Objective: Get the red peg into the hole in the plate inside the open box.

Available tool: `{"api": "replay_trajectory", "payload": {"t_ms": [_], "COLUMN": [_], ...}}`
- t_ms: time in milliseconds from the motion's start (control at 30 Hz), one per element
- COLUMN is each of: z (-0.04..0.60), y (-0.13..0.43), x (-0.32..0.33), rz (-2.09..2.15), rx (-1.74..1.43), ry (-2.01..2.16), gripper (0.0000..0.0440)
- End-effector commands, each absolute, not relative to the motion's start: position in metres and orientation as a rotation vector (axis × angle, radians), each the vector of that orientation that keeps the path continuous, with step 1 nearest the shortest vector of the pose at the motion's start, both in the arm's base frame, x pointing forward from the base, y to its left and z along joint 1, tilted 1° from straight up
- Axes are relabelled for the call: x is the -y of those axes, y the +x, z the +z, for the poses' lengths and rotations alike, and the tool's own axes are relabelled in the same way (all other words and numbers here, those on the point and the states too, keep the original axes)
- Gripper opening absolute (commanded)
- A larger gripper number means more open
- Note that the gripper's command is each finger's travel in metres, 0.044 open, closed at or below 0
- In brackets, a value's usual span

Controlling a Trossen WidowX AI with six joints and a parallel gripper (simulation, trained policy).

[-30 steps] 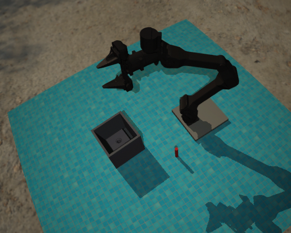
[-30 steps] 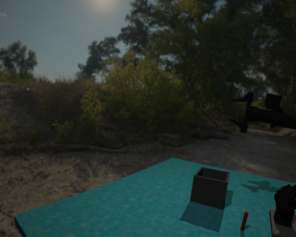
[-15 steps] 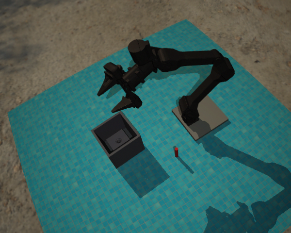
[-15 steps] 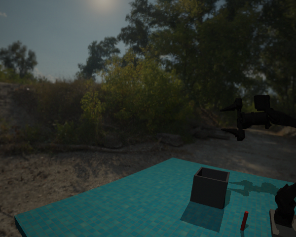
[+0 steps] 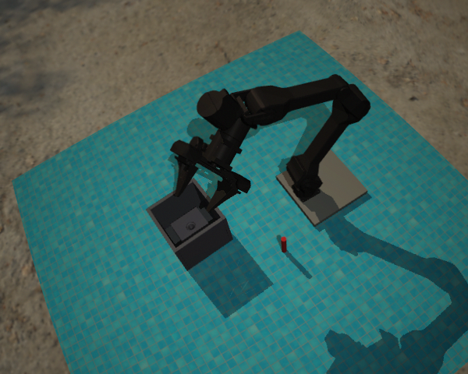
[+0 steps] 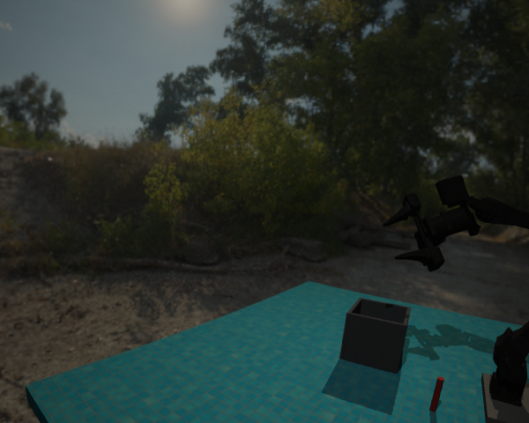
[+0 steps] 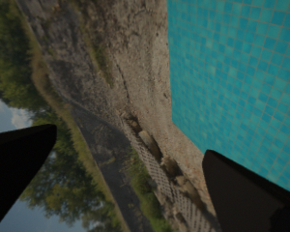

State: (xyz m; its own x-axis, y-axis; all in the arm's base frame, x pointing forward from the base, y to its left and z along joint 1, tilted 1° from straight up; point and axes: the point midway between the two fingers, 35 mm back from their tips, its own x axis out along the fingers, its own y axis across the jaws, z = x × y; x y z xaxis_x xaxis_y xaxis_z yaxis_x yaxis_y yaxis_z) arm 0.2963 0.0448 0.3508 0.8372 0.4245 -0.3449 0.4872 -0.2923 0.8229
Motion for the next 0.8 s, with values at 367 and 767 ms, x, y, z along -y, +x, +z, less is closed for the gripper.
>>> {"api": "replay_trajectory", "payload": {"t_ms": [367, 767], "z": [0.282, 0.224], "y": [0.27, 0.228], "x": [-0.092, -0.122], "rz": [-0.317, -0.579], "rx": [-1.037, -1.313], "ry": [1.887, 1.733], "gripper": [0.0405, 0.0404]}}
